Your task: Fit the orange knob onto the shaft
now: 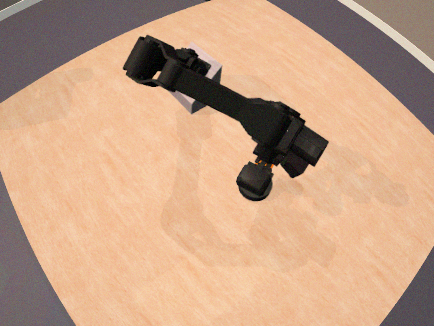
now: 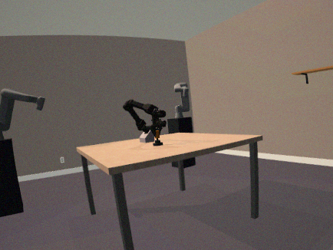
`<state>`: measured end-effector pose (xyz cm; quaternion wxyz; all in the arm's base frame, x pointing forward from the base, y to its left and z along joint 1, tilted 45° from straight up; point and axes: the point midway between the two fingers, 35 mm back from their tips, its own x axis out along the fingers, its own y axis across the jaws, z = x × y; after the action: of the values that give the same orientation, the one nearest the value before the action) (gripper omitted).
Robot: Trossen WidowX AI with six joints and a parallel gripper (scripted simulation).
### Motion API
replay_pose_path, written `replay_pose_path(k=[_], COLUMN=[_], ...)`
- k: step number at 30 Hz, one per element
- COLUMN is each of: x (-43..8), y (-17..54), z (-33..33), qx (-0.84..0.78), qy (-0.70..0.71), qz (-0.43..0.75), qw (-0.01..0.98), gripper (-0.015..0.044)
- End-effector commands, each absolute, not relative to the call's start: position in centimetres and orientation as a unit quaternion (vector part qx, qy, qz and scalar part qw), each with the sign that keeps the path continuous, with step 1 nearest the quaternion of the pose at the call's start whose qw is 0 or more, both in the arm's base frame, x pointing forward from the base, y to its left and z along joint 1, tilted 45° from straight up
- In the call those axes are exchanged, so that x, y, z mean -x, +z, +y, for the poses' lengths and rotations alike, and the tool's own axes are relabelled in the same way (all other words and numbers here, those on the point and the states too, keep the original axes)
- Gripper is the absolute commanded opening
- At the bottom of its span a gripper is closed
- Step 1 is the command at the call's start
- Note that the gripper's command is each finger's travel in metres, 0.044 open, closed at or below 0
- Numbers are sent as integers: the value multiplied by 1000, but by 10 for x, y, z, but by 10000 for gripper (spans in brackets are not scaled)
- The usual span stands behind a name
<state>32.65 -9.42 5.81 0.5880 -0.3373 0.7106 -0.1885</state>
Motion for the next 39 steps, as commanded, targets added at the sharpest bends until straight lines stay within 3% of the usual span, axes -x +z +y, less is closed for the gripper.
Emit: replay_pose_path(k=[1, 39], x=[-325, -323], y=[57, 58], z=[-95, -90], qx=[340, 376], qy=[-187, -143], qz=[711, 721], qw=[586, 564], gripper=[0, 0])
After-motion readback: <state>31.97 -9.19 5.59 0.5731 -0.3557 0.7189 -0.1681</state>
